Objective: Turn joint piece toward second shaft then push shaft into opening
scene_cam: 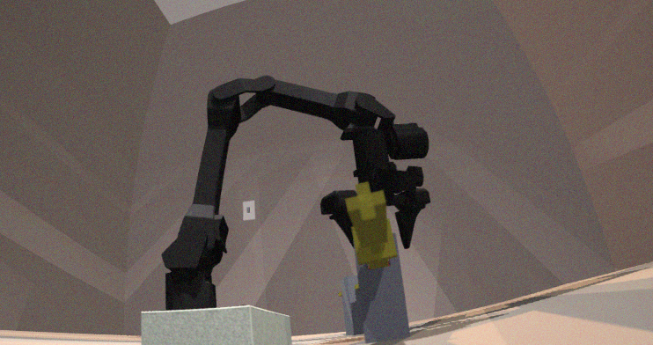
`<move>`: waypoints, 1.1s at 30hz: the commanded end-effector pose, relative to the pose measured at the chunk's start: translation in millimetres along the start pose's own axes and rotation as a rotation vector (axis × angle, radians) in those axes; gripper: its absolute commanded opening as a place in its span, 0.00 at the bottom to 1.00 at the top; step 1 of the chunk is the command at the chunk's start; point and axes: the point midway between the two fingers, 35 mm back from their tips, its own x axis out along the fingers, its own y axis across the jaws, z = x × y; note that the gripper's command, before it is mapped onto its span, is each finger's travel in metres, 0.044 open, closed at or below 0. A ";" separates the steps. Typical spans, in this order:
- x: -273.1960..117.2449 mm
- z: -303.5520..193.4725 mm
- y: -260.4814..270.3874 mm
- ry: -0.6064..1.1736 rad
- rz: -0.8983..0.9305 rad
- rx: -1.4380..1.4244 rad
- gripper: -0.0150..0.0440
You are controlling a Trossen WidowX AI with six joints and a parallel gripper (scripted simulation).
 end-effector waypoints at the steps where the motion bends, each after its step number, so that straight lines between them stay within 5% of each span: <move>1: -13.3 -2.3 2.2 -0.021 -0.014 -0.136 1.00; 26: -81.6 -18.9 -0.4 -0.088 -0.112 -0.803 1.00; 33: -66.0 50.0 -35.7 -0.104 -0.149 -0.978 1.00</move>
